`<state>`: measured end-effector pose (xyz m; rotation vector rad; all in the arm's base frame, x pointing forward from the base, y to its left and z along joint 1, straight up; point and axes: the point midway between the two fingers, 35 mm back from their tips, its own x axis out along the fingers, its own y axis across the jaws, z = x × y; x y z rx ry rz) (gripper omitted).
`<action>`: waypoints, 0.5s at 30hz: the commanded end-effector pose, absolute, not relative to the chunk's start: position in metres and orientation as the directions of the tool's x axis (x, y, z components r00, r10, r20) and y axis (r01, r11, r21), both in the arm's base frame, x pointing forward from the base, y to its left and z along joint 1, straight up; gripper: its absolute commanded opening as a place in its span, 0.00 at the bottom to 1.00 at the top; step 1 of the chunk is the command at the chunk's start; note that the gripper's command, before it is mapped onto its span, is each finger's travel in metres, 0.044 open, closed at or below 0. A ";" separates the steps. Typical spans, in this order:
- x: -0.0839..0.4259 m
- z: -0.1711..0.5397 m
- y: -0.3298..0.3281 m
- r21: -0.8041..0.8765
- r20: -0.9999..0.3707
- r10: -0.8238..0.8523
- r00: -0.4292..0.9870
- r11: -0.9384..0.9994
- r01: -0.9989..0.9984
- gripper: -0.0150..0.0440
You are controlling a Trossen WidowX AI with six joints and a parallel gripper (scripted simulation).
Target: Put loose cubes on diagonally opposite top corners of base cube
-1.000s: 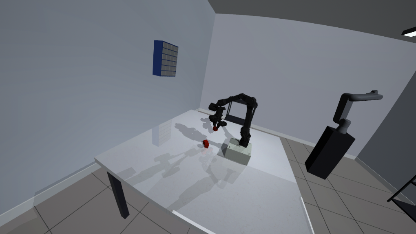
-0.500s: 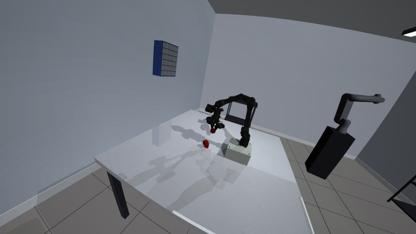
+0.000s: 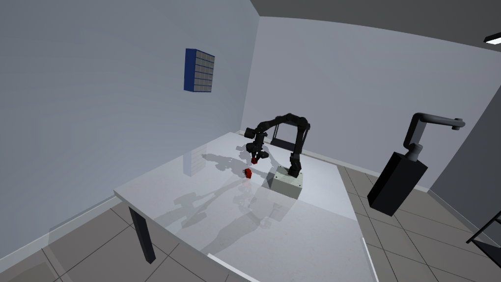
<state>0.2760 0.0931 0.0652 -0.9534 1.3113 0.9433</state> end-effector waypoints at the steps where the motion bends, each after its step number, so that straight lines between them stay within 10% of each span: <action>1: 0.271 0.063 0.106 -0.027 -0.999 0.014 0.034 0.342 -0.939 0.43; 15: 0.264 0.045 0.123 -0.026 -0.999 0.016 0.033 0.350 -0.937 0.43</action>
